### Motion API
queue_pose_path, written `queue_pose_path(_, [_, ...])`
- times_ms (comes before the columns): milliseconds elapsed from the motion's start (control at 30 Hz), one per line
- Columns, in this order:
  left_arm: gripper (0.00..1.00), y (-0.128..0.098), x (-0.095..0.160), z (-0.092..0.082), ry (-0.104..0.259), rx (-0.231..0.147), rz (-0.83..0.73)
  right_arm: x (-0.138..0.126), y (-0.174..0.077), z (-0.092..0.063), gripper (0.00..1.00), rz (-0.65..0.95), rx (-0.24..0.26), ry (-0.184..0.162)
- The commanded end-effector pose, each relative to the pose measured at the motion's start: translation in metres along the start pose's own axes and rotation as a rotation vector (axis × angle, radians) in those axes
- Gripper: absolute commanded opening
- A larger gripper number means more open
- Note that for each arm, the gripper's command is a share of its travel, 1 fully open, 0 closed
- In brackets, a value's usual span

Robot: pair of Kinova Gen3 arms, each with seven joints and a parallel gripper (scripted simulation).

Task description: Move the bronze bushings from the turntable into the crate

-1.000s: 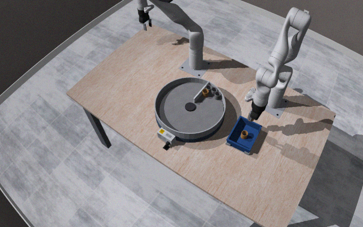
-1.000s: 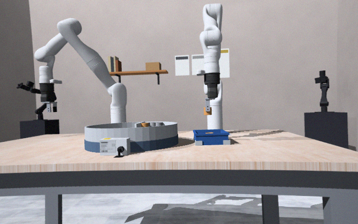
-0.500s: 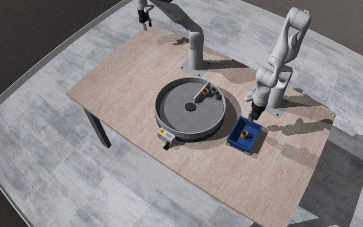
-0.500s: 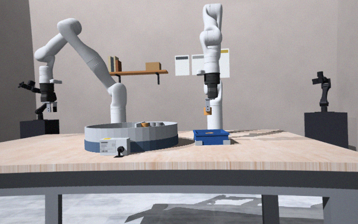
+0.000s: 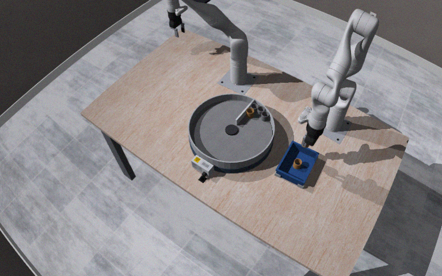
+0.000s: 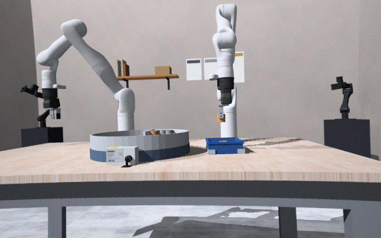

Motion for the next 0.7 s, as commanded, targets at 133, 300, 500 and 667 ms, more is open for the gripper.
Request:
queue_pose_path(133, [0.00,0.000,0.000,0.000,-0.001,0.000,0.000,0.000,0.000,-0.001,1.00,0.000,-0.002,0.000])
queue_pose_path(300, [0.00,0.000,0.000,0.005,-0.001,0.000,0.000,0.000,0.000,-0.001,1.00,0.000,-0.002,0.000])
queue_pose_path(500, [0.00,0.000,0.000,0.018,-0.001,0.000,0.000,0.000,0.000,-0.001,1.00,0.000,-0.002,0.000])
queue_pose_path(667, [0.00,0.000,-0.001,0.041,-0.001,0.000,0.000,0.000,0.000,-0.001,1.00,0.000,-0.002,0.000])
Point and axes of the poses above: on each arm, the point where the finger pads meet when closed, its own z axis out along the fingers, its own x axis across the jaws, y = z × x, the point moved 6 cm from there along -z, back along the fingers, and after that the axes turned 1 degree about z, right-handed, at the moved point
